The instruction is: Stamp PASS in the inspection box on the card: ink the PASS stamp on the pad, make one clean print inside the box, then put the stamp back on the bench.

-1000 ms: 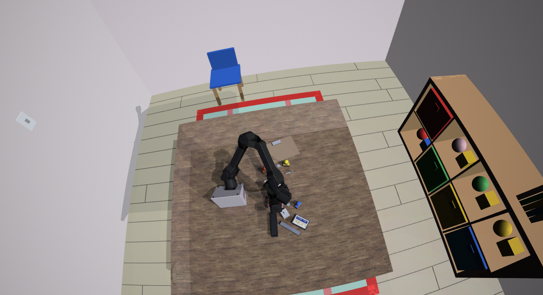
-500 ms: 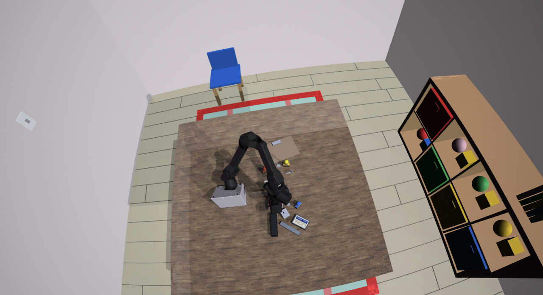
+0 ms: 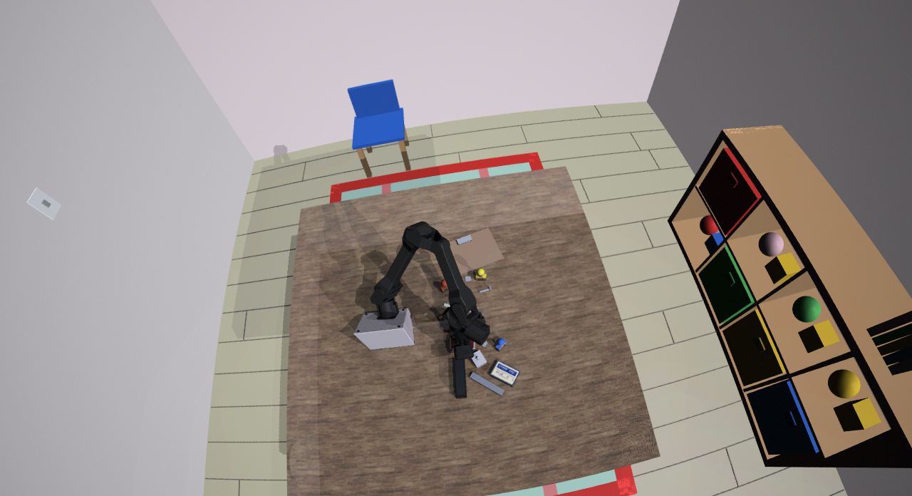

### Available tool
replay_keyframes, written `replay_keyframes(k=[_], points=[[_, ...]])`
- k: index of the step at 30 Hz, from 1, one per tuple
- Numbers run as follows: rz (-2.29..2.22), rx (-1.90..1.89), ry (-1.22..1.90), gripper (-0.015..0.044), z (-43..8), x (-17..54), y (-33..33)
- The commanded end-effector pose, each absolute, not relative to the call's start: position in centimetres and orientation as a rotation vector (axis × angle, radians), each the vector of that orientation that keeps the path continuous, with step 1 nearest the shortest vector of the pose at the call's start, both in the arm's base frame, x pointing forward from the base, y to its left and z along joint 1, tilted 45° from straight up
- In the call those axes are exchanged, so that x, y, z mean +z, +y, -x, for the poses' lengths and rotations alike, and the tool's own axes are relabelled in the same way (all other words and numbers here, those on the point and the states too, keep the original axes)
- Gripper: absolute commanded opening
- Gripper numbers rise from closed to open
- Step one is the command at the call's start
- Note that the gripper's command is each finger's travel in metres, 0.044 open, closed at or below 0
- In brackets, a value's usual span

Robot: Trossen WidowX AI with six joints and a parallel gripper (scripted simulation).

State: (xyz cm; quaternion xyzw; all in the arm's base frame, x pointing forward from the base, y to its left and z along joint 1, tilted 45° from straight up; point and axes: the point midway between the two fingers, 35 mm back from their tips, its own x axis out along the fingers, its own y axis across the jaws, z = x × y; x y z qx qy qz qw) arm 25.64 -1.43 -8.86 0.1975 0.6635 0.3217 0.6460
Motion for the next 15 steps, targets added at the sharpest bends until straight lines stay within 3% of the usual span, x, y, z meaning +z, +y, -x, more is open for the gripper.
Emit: replay_keyframes(k=[1, 15], points=[[-0.462, 0.732, 1.511, 0.0000, -25.47, -9.07, -1.06], [-0.460, 0.736, 1.509, 0.0000, -25.41, -9.30, -0.81]])
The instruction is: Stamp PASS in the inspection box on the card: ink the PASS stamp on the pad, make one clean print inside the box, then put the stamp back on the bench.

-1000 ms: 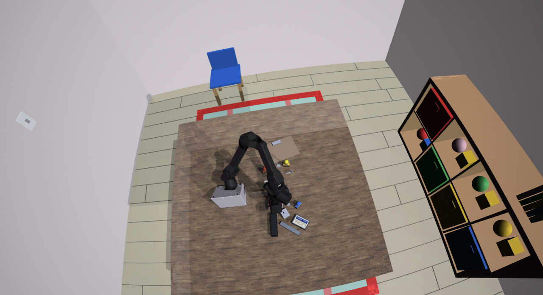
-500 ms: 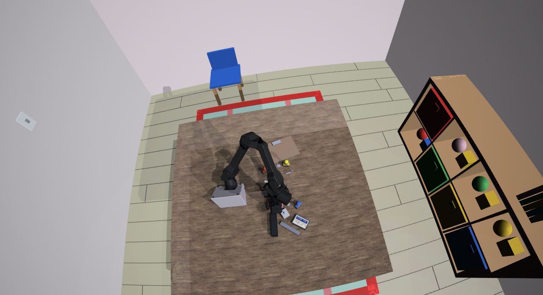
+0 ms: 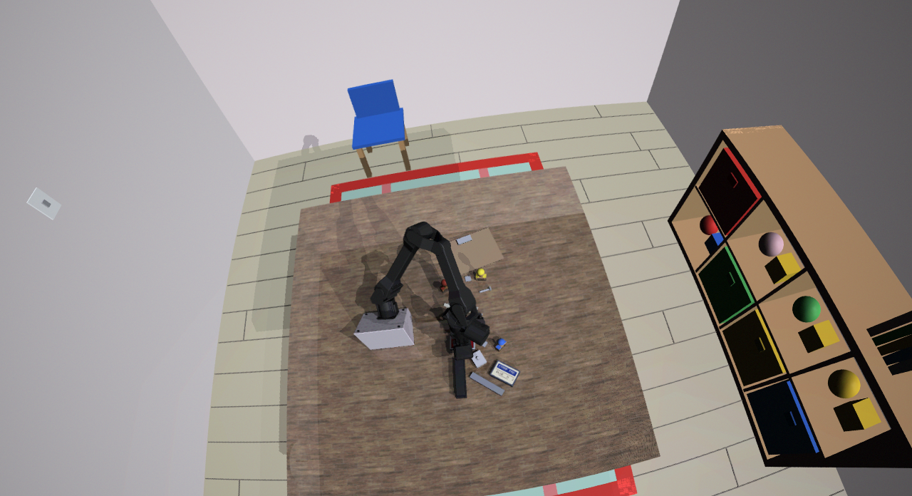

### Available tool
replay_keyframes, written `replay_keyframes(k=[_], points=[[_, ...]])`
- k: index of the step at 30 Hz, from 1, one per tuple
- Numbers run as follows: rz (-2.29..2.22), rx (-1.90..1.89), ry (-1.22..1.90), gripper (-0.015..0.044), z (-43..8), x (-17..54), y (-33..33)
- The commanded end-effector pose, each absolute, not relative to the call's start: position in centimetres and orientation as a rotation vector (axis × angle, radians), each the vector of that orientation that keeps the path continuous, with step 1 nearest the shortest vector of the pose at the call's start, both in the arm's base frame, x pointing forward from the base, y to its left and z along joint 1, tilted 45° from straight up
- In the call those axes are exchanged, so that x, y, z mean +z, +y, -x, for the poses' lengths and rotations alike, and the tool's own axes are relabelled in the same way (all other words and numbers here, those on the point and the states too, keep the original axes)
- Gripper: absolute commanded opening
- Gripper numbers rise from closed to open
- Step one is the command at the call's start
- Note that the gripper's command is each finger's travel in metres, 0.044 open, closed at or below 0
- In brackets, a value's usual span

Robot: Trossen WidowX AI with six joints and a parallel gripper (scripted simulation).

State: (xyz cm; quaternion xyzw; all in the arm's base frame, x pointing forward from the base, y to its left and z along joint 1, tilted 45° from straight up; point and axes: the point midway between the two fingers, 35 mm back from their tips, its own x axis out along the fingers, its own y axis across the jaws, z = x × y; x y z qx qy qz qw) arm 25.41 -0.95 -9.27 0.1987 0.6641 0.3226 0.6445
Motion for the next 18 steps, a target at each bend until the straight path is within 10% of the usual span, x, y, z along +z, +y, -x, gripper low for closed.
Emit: replay_keyframes(k=[1, 18], points=[[-0.459, 0.738, 1.507, 0.0000, -25.41, -9.33, -0.78], [-0.458, 0.739, 1.507, 0.0000, -25.38, -9.56, -0.55]])
